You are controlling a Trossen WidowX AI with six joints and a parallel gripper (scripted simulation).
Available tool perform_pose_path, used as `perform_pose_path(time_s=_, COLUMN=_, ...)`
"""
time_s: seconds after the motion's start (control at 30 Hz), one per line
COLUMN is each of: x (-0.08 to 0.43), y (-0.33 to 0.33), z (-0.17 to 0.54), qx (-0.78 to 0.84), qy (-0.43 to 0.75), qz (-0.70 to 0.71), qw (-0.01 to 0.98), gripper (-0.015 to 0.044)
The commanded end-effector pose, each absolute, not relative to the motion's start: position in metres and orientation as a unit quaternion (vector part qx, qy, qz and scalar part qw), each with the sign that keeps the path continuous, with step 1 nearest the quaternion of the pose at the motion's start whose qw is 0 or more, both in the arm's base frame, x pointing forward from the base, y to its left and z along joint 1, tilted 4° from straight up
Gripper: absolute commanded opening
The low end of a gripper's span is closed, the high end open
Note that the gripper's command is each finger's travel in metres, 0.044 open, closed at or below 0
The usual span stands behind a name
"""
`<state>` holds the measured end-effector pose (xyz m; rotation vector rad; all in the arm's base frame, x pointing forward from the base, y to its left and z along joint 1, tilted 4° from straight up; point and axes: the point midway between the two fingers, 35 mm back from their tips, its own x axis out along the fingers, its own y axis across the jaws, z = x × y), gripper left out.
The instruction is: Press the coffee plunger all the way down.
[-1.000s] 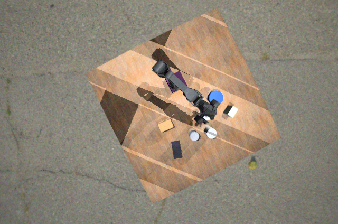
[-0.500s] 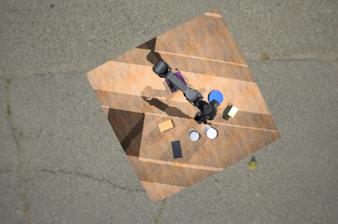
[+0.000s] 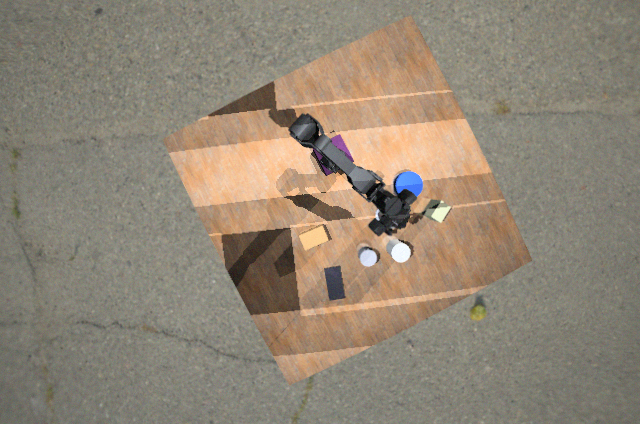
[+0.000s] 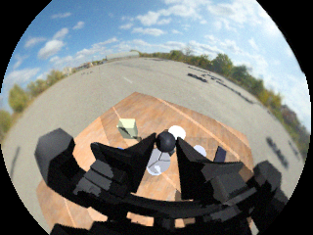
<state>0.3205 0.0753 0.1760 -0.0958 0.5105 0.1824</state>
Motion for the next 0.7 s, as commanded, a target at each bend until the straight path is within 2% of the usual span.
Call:
perform_pose_path(time_s=0.0, x=0.321, y=0.075, z=0.158, qx=-0.052, qy=0.269, qz=0.091, qw=0.957, gripper=0.0124)
perform_pose_path(time_s=0.67, x=0.326, y=0.075, z=0.125, qx=-0.052, qy=0.269, qz=0.091, qw=0.958, gripper=0.0124)
